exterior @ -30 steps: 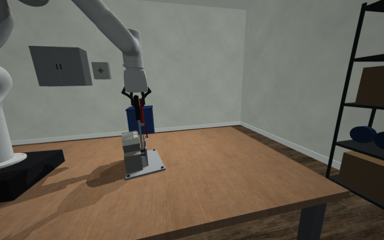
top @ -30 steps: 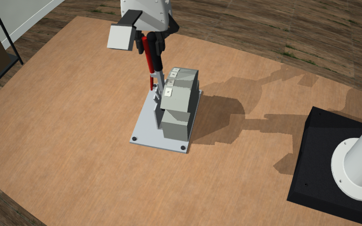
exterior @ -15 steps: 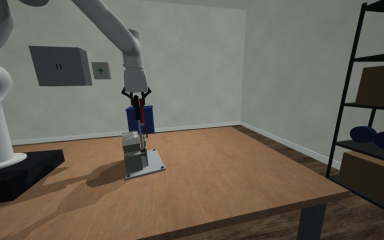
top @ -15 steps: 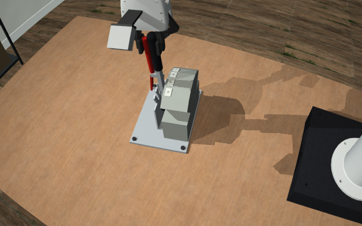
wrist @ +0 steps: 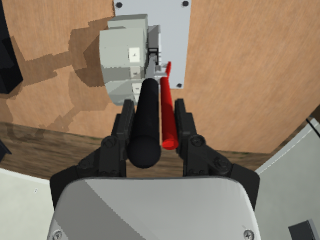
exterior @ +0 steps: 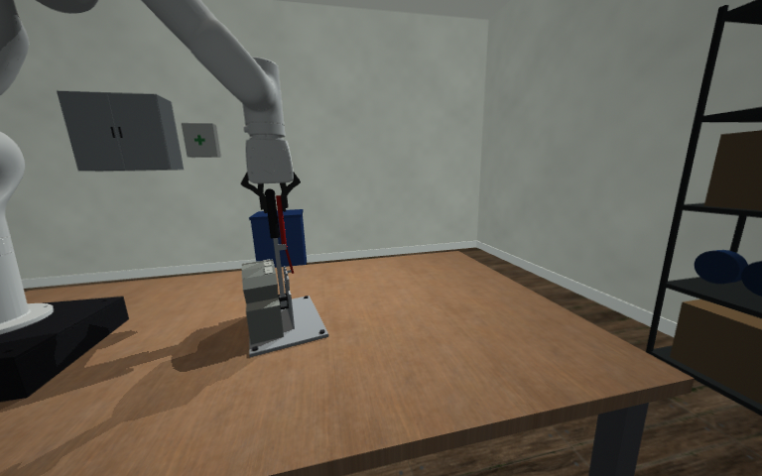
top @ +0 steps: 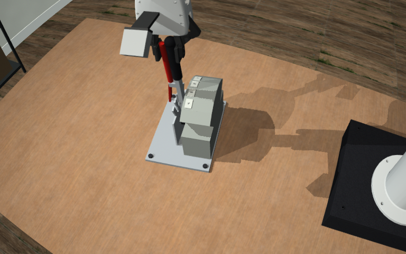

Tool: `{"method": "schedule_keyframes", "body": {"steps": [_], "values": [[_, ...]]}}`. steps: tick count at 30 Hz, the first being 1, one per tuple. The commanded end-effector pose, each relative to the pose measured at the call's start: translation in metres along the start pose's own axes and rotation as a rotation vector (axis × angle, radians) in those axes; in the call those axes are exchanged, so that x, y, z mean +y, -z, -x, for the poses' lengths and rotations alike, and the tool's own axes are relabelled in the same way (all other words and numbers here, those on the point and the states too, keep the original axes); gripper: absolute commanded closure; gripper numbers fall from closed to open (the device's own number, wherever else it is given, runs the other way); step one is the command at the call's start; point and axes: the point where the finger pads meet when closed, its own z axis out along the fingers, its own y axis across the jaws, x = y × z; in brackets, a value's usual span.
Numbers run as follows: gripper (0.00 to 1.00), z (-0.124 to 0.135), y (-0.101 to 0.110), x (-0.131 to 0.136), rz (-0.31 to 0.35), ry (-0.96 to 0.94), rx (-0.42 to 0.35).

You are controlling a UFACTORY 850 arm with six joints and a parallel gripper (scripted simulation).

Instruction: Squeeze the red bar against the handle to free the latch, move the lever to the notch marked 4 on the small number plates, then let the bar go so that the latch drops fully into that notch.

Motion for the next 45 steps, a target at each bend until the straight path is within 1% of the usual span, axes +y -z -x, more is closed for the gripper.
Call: {"method": "schedule_keyframes", "body": {"steps": [1,14,16,31,45], "values": [[1.00,-0.002,0.000,0.000,0.001,0.000,0.000],[1.00,-0.025,-0.005,0.000,0.001,0.000,0.000],[1.00,-0.025,-0.005,0.000,0.001,0.000,0.000],[1.00,-0.057,-0.014,0.001,0.001,0.000,0.000],[1.00,-0.064,-0.017,0.000,0.001,0.000,0.000]]}}
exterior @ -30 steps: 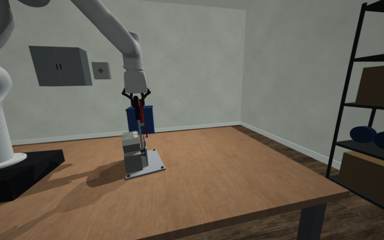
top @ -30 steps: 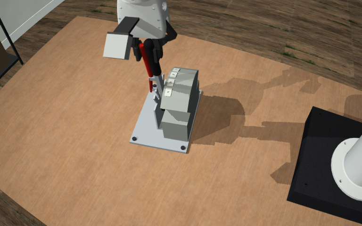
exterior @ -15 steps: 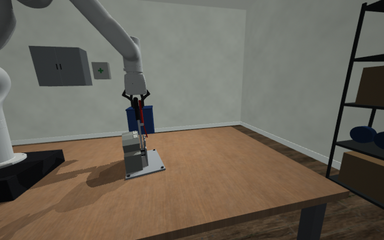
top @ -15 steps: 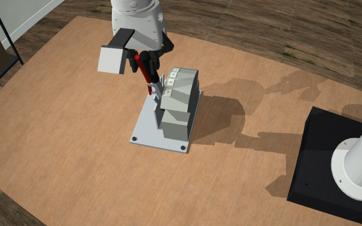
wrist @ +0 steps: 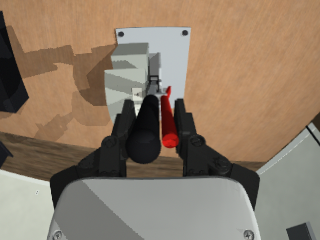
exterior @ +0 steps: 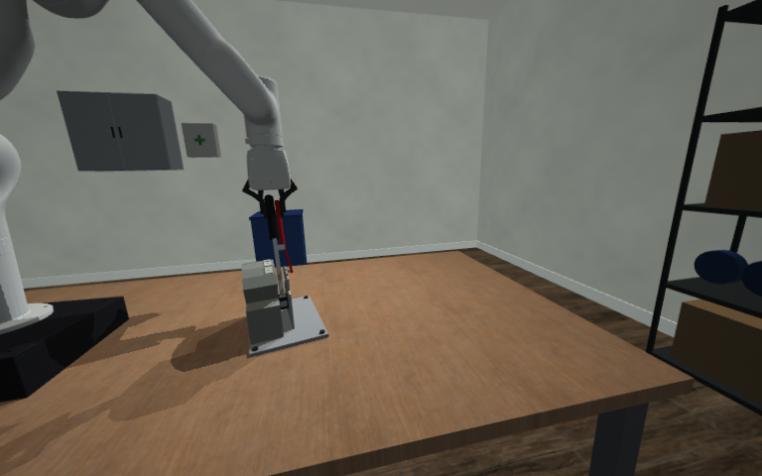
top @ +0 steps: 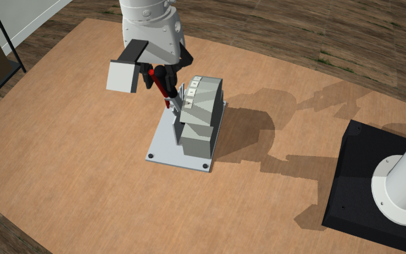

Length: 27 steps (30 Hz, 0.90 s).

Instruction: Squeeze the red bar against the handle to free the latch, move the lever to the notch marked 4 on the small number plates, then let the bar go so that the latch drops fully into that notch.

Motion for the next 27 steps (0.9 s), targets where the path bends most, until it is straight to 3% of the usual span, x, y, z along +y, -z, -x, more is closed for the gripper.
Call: {"method": "schedule_keyframes", "body": {"steps": [1,12,13,27], "values": [[1.00,-0.0012,0.0009,0.0007,0.002,0.000,0.000],[1.00,-0.0012,0.0009,0.0007,0.002,0.000,0.000],[0.01,-0.0012,0.0009,0.0007,0.002,0.000,0.000],[0.01,-0.0012,0.0009,0.0007,0.002,0.000,0.000]]}}
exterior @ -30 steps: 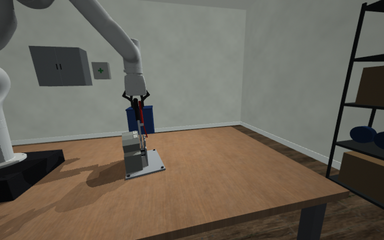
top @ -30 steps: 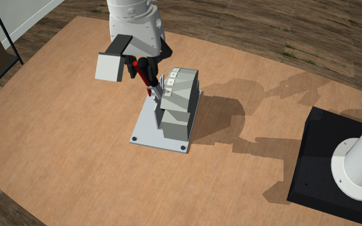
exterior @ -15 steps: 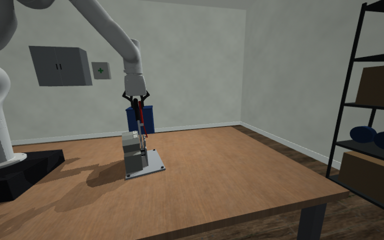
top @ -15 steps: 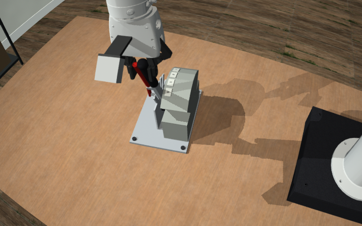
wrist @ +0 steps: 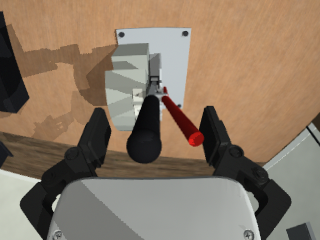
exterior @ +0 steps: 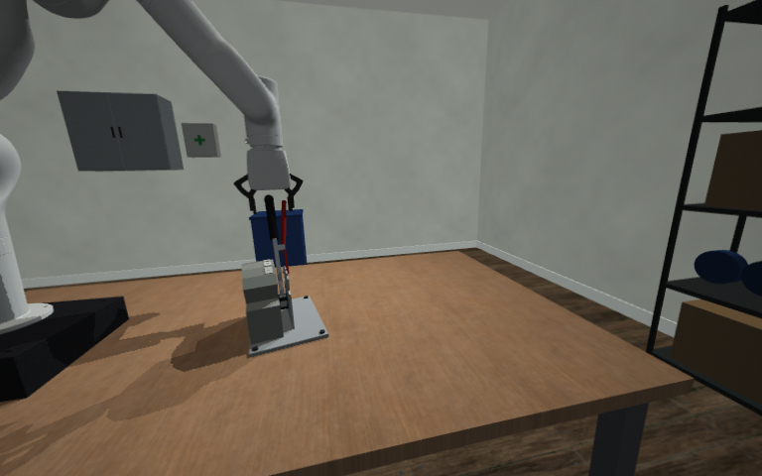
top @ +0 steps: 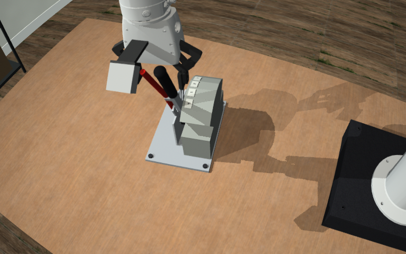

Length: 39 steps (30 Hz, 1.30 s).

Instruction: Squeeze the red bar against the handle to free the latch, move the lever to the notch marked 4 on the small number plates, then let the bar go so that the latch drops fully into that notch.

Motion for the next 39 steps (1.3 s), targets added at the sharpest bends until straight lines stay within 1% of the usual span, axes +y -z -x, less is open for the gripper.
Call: {"method": "schedule_keyframes", "body": {"steps": [1,32,39], "values": [[0.01,0.0002,0.0010,0.0012,0.003,0.000,0.000],[0.01,0.0002,0.0011,0.0012,0.003,0.000,0.000],[0.01,0.0002,0.0052,0.0011,0.003,0.000,0.000]]}}
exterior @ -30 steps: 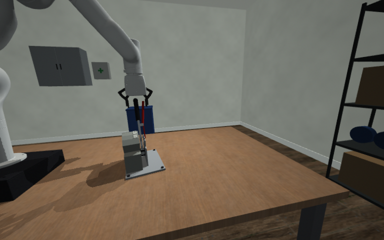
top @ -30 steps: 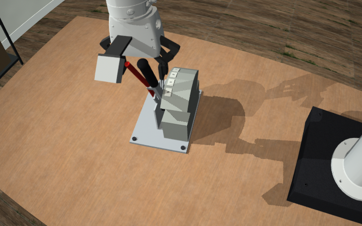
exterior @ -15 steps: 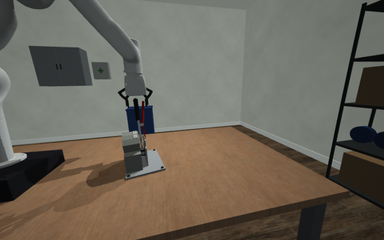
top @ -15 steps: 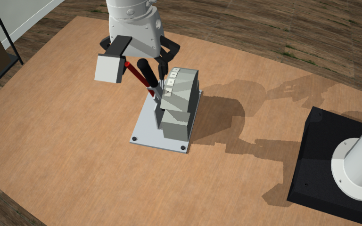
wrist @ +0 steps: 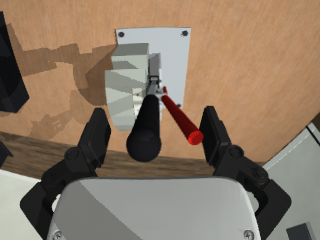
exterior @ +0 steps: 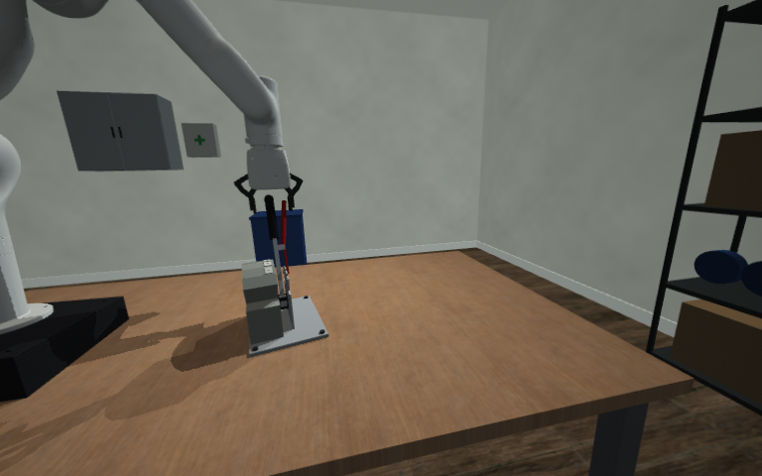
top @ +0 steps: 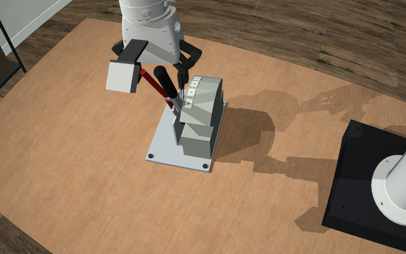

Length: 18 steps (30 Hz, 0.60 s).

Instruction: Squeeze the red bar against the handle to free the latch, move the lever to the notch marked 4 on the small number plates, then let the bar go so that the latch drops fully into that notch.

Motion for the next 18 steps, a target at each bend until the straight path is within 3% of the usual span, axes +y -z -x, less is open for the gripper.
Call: {"method": "schedule_keyframes", "body": {"steps": [1,13,18], "values": [[0.01,0.000,0.005,0.001,0.002,0.000,0.000],[0.01,0.000,0.028,0.001,0.002,0.000,0.000],[0.01,0.000,0.028,0.001,0.002,0.000,0.000]]}}
